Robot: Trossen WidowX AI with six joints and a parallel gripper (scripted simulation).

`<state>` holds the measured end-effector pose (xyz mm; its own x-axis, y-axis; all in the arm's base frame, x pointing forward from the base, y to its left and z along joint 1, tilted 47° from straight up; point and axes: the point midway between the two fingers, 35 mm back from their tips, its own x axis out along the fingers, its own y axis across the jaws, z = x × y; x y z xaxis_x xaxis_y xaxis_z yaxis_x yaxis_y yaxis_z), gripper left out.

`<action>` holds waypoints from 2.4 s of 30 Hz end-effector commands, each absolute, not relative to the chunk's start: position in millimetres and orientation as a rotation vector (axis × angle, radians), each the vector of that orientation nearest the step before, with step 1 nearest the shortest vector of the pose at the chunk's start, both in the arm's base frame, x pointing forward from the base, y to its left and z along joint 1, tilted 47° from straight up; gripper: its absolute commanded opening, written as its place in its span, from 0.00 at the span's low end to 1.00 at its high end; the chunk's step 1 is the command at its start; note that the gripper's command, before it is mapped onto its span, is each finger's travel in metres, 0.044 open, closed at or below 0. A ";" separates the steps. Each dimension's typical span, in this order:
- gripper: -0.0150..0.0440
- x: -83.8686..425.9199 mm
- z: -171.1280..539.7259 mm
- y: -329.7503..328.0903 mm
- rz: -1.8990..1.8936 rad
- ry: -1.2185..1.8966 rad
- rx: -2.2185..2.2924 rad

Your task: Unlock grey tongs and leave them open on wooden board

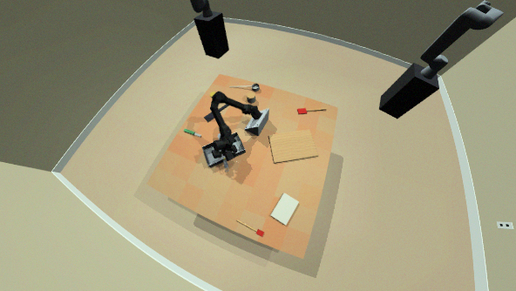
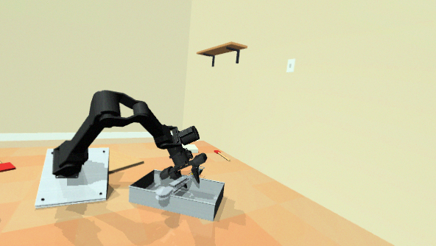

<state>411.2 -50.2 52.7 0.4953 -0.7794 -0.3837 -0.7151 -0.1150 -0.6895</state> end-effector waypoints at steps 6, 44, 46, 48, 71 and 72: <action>0.59 411.3 53.2 -50.0 -0.093 1.245 -1.853; 0.00 406.5 103.3 5.0 -0.081 1.248 -1.855; 0.00 406.2 104.7 6.2 -0.081 1.247 -1.856; 0.00 406.2 104.7 6.2 -0.081 1.247 -1.856; 0.00 414.3 97.4 8.0 -0.021 1.331 -1.704; 0.00 414.6 97.0 8.1 -0.018 1.339 -1.691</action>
